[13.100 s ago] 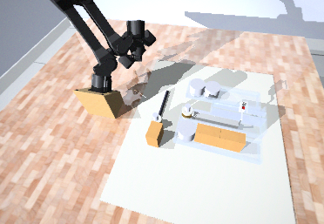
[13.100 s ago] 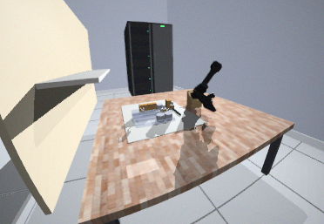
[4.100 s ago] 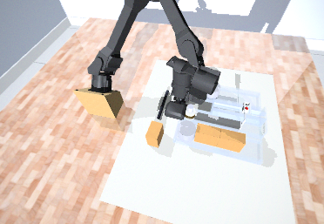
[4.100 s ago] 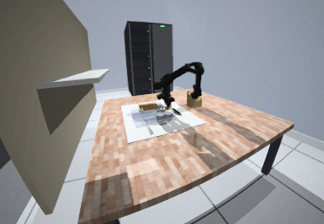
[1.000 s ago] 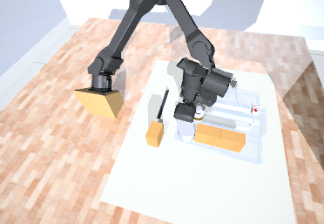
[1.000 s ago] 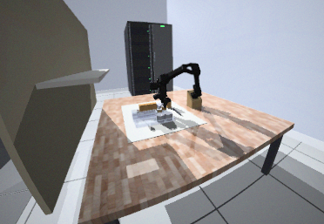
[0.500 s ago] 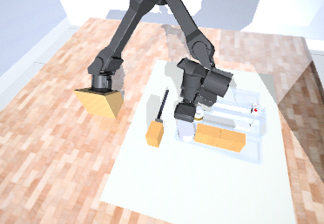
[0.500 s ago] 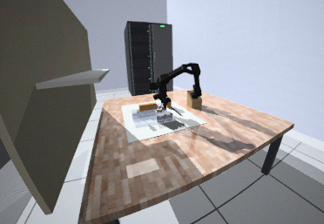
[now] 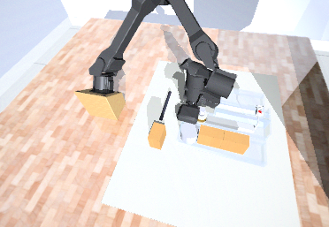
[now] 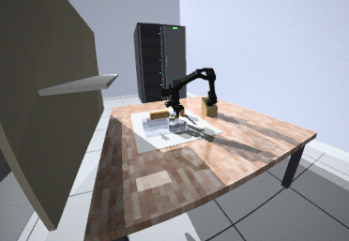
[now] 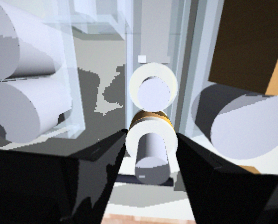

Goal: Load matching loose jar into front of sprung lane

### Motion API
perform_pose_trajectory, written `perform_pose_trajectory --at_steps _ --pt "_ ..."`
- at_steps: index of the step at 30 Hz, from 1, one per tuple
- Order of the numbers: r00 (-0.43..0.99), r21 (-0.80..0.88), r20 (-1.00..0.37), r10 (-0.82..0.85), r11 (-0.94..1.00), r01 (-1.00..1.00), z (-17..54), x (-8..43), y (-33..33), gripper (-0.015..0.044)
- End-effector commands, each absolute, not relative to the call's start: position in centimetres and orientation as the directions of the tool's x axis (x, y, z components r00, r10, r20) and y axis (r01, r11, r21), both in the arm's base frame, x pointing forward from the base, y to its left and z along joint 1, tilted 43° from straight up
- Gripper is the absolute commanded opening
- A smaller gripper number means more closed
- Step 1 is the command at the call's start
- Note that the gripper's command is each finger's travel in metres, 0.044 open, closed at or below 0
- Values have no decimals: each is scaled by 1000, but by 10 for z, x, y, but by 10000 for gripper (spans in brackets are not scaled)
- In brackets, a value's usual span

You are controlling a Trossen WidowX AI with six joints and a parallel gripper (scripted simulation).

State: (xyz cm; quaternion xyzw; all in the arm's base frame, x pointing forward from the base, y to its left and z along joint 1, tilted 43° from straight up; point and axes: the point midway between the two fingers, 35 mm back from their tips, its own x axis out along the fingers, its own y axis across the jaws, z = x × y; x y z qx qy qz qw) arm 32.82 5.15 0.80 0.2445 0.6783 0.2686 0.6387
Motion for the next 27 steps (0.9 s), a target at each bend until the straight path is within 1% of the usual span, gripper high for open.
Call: perform_pose_trajectory --at_steps 1,27 --pt "-39 677 -736 676 735 -26 11 337 50 0" --pt "-39 677 -736 676 735 -26 10 340 51 0"
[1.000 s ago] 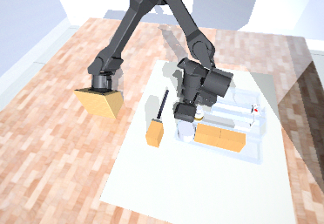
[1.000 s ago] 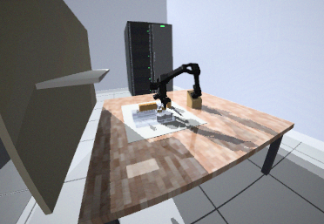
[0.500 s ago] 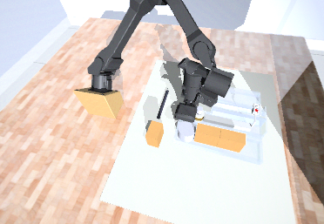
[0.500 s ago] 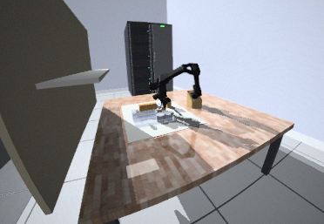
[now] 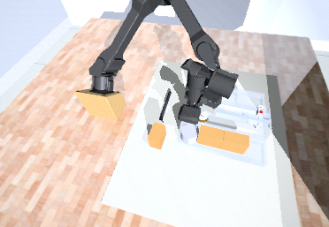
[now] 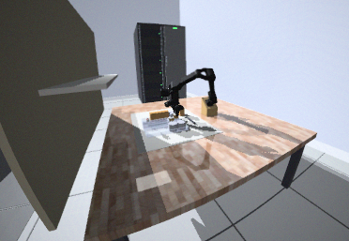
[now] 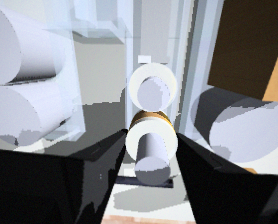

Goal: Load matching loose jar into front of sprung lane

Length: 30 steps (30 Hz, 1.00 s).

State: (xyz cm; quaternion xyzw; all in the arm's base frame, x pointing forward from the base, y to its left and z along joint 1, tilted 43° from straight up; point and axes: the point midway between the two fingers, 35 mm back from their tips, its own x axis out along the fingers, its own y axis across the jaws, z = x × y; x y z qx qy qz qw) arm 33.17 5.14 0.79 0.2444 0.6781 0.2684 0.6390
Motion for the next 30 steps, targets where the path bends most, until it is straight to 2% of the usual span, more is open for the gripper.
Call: perform_pose_trajectory --at_steps 1,30 --pt "-39 677 -736 676 735 -26 10 340 51 0" --pt "-39 677 -736 676 735 -26 4 339 57 0"
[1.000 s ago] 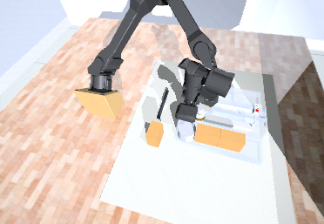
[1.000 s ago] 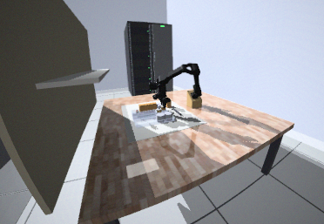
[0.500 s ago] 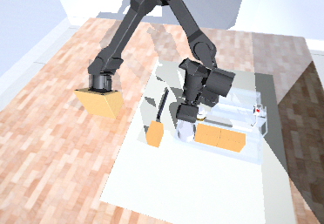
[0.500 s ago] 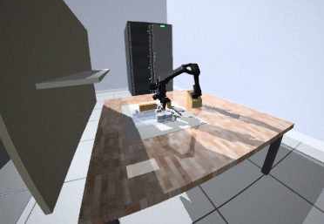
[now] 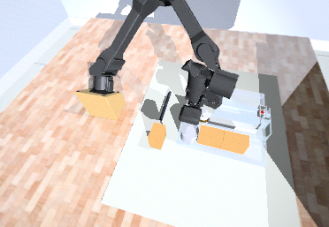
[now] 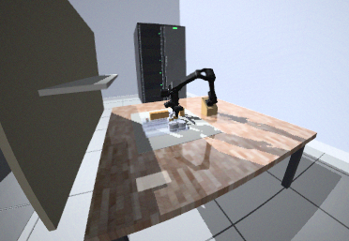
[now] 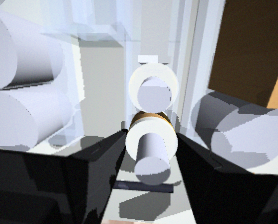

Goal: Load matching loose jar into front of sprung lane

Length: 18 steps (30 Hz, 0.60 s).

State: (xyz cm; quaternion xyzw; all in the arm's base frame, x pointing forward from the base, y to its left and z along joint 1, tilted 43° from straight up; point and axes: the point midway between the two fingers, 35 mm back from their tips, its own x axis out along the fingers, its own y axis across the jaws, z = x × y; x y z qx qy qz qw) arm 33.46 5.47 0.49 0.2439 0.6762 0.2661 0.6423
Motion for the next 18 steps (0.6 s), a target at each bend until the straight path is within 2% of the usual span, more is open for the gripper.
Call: perform_pose_trajectory --at_steps 1,18 --pt "-39 677 -736 676 735 -26 4 339 57 0" --pt "-39 677 -736 676 735 -26 1 338 61 0"
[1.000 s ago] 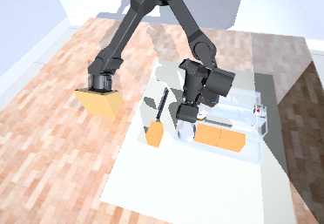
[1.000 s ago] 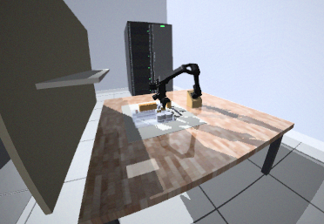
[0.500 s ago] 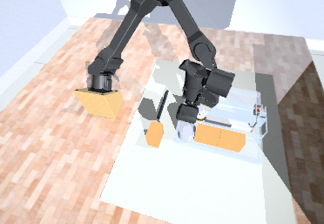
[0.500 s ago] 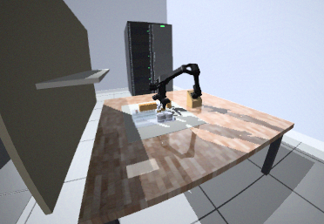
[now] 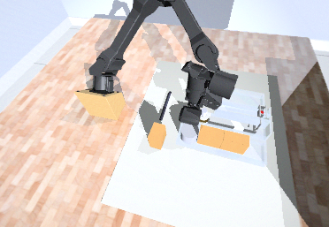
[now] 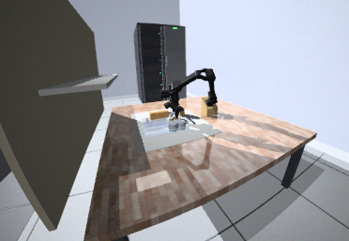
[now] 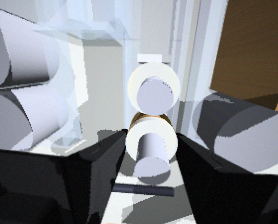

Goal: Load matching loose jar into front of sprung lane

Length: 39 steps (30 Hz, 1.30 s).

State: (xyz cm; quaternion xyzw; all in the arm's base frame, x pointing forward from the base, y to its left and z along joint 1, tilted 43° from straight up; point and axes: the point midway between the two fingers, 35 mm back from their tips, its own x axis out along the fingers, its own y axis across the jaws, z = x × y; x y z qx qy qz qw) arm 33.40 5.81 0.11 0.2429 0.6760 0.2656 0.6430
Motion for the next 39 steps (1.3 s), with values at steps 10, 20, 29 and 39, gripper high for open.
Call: perform_pose_trajectory --at_steps 10,20,29,39 --pt "-39 677 -735 676 735 -26 -1 338 63 0" --pt "-39 678 -735 677 735 -26 -2 337 65 0" --pt "-39 678 -735 677 735 -26 -4 337 67 0" --pt "-39 678 -735 677 735 -26 -5 336 69 0"
